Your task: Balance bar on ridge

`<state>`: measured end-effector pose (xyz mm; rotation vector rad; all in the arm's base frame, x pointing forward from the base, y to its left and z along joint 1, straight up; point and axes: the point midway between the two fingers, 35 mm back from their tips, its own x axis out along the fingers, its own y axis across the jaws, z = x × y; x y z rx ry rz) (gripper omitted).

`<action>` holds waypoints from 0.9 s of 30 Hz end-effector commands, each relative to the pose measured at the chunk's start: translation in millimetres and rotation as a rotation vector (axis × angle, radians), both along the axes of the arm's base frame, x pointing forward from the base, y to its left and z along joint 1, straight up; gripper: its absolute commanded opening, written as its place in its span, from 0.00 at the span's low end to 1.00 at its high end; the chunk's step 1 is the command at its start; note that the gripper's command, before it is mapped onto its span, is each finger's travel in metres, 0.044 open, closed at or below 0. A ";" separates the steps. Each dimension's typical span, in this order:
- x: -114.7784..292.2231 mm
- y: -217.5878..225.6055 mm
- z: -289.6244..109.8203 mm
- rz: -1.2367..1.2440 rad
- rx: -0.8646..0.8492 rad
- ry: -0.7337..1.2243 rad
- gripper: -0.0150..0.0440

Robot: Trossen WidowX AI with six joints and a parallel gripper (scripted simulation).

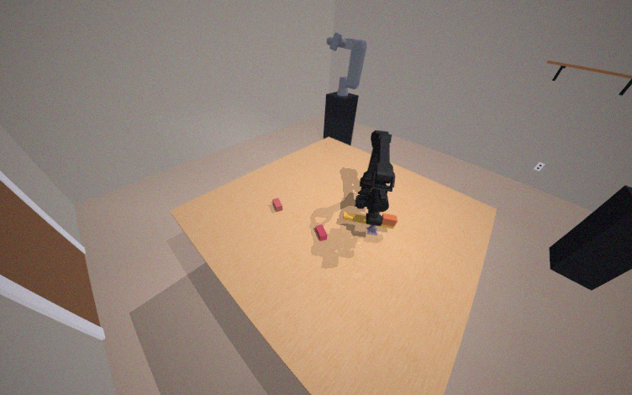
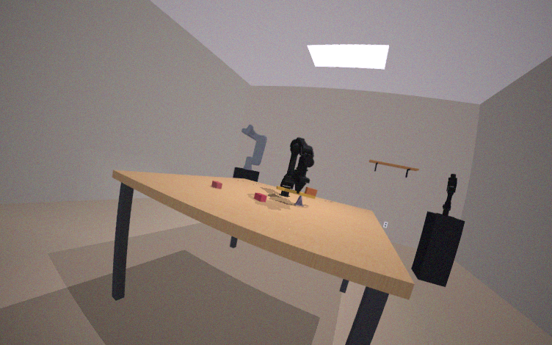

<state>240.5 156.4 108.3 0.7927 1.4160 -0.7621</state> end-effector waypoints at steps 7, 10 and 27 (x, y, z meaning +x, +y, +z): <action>0.1 0.1 -1.8 0.005 0.001 -0.001 0.25; 0.1 0.1 -1.9 0.005 0.001 -0.001 0.25; 0.1 -0.1 -3.4 0.005 0.001 -0.001 0.25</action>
